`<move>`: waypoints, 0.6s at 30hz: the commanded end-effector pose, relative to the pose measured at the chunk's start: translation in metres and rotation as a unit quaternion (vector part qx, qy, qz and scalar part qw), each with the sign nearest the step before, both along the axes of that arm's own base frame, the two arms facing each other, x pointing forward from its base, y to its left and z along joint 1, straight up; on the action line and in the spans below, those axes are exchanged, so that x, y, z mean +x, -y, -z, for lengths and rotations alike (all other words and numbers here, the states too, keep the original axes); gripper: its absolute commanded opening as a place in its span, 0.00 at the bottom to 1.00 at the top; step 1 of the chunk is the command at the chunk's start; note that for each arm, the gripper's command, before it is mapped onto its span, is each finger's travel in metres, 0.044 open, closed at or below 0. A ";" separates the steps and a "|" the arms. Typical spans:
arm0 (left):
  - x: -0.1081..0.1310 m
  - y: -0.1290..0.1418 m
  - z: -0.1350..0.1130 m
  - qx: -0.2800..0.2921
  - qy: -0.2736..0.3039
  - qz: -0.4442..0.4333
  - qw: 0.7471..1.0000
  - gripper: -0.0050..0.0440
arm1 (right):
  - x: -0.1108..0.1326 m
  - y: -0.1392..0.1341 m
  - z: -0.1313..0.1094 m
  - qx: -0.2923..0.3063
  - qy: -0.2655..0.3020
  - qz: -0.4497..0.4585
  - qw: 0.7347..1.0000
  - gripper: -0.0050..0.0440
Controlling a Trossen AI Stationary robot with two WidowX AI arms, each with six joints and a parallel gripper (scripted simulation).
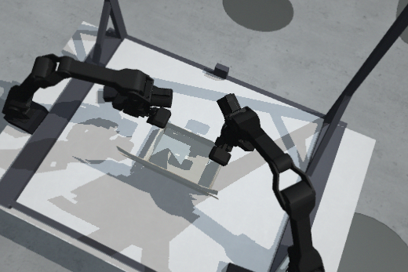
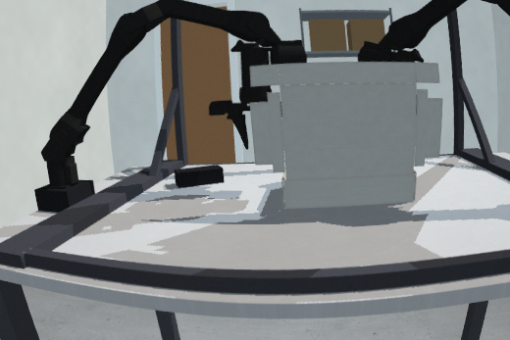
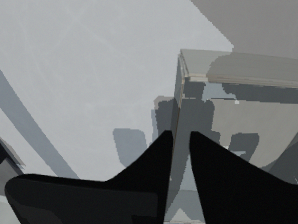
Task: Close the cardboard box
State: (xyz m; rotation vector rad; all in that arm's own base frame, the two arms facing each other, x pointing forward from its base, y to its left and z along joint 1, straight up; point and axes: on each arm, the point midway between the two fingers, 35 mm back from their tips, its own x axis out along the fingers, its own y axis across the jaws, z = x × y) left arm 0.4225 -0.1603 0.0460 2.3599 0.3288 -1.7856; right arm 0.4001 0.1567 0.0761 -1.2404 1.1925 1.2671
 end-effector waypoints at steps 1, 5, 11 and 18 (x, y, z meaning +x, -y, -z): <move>0.002 0.002 -0.018 -0.008 0.010 0.000 1.000 0.22 | 0.002 -0.001 -0.012 0.006 0.015 0.002 1.000 0.36; 0.002 0.002 -0.018 -0.008 0.010 0.000 1.000 0.22 | 0.002 -0.001 -0.012 0.006 0.015 0.002 1.000 0.26; 0.002 0.002 -0.018 -0.008 0.010 0.000 1.000 0.22 | 0.002 -0.001 -0.012 0.006 0.015 0.002 1.000 0.10; 0.003 0.001 -0.017 -0.005 0.012 0.000 1.000 0.22 | 0.002 -0.001 -0.012 0.006 0.015 0.002 1.000 0.10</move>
